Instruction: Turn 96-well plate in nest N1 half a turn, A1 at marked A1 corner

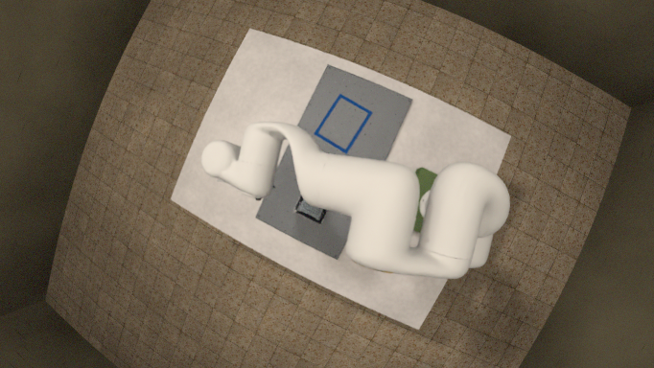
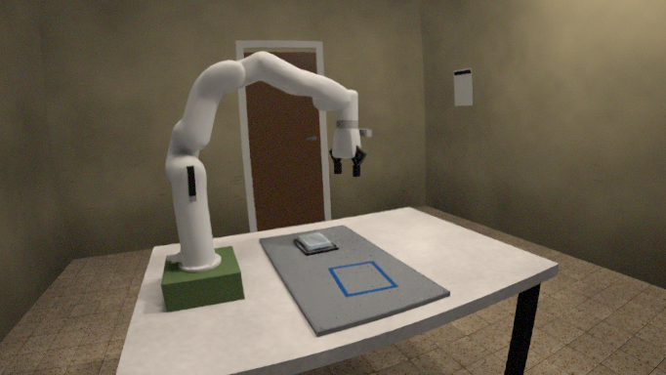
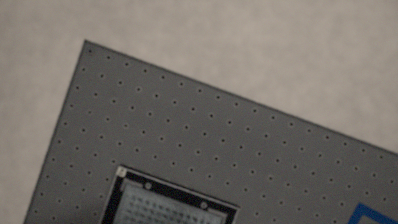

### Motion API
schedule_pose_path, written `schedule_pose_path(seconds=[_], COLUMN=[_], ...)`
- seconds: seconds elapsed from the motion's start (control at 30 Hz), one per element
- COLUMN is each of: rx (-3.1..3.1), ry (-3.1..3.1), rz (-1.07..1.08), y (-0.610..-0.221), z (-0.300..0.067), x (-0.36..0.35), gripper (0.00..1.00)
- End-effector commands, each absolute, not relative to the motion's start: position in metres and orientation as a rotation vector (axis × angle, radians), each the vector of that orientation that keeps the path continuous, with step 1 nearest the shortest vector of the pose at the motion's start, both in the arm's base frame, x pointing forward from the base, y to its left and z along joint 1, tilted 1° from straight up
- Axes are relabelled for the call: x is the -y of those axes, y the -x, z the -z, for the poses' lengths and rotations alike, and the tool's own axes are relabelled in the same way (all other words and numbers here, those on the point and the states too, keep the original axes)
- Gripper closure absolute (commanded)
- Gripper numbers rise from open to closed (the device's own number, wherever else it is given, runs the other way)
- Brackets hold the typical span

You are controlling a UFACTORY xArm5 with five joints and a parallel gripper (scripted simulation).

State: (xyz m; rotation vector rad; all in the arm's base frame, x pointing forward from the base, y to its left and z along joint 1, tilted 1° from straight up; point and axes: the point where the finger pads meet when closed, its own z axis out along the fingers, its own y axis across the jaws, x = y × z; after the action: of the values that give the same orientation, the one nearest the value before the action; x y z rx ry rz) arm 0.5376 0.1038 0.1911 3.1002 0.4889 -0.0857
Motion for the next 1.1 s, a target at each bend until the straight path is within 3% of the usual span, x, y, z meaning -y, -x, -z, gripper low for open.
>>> schedule_pose_path(seconds=[0.0,0.53,1.07], rx=[-0.489,-0.489,-0.28], ry=[-3.101,-3.101,-3.128], rz=[0.078,0.078,0.038], y=[-0.539,-0.539,-0.494], z=[-0.193,-0.193,-0.227], x=[-0.104,-0.104,-0.06], gripper=[0.0,0.0,0.0])
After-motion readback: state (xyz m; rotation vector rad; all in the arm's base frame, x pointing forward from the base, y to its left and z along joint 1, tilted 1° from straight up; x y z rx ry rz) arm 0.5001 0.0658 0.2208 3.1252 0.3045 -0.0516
